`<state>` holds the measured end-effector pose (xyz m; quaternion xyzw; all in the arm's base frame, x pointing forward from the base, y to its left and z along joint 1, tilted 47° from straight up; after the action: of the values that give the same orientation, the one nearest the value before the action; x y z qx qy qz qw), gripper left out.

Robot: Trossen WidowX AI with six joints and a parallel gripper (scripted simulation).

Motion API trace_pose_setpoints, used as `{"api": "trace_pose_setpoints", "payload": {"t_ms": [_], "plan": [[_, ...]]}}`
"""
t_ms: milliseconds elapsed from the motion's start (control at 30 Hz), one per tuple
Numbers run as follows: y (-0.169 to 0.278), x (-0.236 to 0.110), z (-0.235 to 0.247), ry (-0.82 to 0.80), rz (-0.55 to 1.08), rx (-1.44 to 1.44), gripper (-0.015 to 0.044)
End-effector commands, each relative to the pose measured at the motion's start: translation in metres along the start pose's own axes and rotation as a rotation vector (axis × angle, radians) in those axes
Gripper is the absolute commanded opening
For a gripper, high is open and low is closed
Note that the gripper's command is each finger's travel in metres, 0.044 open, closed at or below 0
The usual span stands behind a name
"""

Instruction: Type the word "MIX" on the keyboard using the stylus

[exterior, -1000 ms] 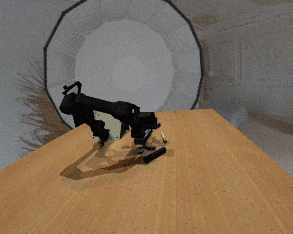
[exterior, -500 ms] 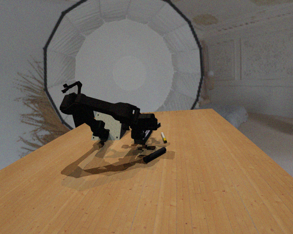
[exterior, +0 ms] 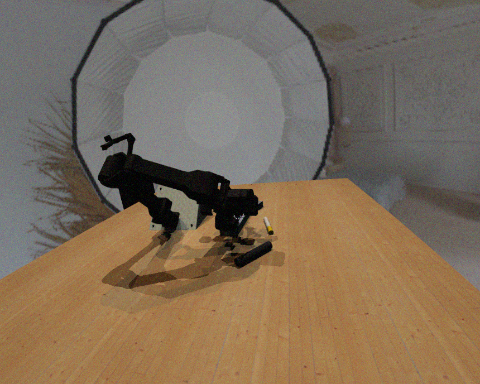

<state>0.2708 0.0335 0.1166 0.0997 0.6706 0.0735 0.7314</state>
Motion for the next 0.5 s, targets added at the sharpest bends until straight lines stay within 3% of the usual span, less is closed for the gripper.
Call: {"api": "trace_pose_setpoints", "payload": {"t_ms": [0, 467], "plan": [[-0.002, 0.003, 0.0, 0.006, 0.002, -0.001, 0.0081], [0.011, -0.005, -0.001, 0.007, 0.003, 0.0, 0.0081]]}}
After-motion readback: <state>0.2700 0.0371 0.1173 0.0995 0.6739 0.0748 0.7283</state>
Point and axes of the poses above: the point midway between the two fingers, 35 mm back from their tips, its own x axis out along the fingers, its own z axis across the jaws, y = z × x, the point moved 4 cm from there along -x, back along the fingers, and after that the axes turned 6 degrees about x, right-handed, at the moved point
